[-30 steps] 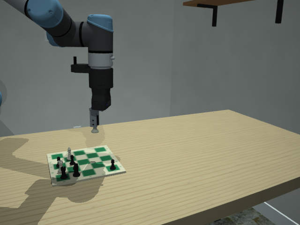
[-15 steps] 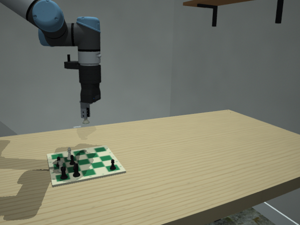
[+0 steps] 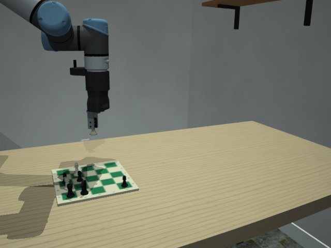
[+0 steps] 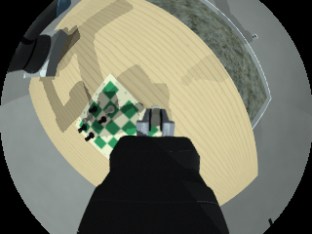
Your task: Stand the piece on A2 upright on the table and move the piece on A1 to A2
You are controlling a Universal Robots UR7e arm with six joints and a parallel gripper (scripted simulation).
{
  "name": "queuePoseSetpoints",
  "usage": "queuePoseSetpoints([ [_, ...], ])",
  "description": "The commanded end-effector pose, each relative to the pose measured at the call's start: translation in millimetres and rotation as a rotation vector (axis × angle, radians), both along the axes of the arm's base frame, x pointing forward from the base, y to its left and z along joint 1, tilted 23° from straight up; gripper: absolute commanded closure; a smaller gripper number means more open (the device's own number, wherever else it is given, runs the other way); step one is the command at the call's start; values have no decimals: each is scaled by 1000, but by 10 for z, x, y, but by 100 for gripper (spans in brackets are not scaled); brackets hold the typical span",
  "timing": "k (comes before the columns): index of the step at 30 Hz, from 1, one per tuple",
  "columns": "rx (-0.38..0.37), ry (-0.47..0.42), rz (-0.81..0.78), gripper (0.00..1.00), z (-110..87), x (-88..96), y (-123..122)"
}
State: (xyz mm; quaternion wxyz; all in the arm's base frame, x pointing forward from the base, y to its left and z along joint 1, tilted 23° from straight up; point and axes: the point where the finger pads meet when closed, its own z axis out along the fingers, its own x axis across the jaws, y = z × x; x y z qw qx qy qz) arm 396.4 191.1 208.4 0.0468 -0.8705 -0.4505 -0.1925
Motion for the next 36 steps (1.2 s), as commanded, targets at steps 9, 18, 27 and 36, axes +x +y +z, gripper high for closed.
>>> queuePoseSetpoints([
  [9,-1,0,-1,100,-96,35,30],
  [18,-1,0,-1,100,-465,156,137],
  [27,-1,0,-1,100,-745,248,217],
  [36,-1,0,-1,100,-880,292,256],
])
